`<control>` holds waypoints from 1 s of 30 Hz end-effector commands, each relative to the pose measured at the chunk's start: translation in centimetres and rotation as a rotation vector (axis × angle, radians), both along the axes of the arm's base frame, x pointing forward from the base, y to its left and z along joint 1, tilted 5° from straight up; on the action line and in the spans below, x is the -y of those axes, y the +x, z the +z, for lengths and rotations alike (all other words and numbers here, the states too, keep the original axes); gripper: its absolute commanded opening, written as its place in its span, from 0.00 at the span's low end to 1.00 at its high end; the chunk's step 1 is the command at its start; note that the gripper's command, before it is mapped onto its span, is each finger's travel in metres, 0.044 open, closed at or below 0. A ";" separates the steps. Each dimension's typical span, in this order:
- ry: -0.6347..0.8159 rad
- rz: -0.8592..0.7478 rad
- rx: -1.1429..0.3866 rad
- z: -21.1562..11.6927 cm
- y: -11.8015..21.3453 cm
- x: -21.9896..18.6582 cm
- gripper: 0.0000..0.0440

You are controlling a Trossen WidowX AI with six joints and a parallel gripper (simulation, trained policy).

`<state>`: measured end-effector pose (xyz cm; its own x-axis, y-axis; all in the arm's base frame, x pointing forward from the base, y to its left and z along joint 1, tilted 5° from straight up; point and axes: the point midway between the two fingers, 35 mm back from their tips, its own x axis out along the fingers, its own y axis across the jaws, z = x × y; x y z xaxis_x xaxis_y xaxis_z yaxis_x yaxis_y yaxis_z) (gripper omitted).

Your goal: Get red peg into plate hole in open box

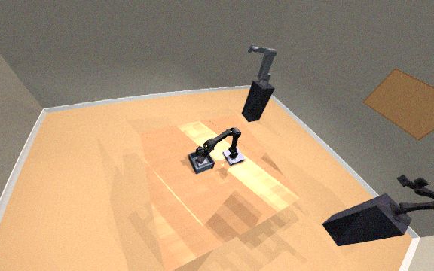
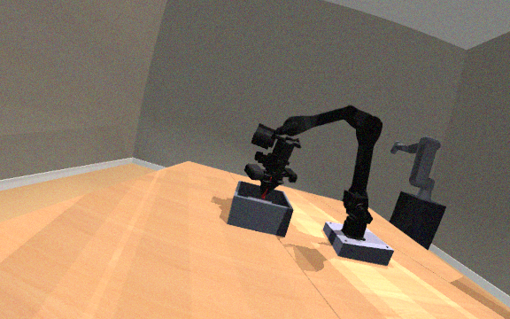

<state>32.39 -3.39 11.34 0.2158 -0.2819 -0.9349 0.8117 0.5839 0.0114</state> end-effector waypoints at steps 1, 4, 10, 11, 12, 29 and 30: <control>0.013 0.029 -0.021 -1.1 0.4 0.4 0.00; 0.026 0.057 -0.038 -1.9 0.6 0.6 0.00; 0.056 0.102 -0.079 -3.5 0.8 0.9 0.20; 0.060 0.104 -0.084 -3.7 0.8 0.9 0.25; 0.066 0.104 -0.088 -3.9 0.9 1.0 0.31; 0.169 0.183 -0.059 -1.3 5.5 1.2 1.00; 0.174 0.192 -0.057 -1.0 5.7 1.1 1.00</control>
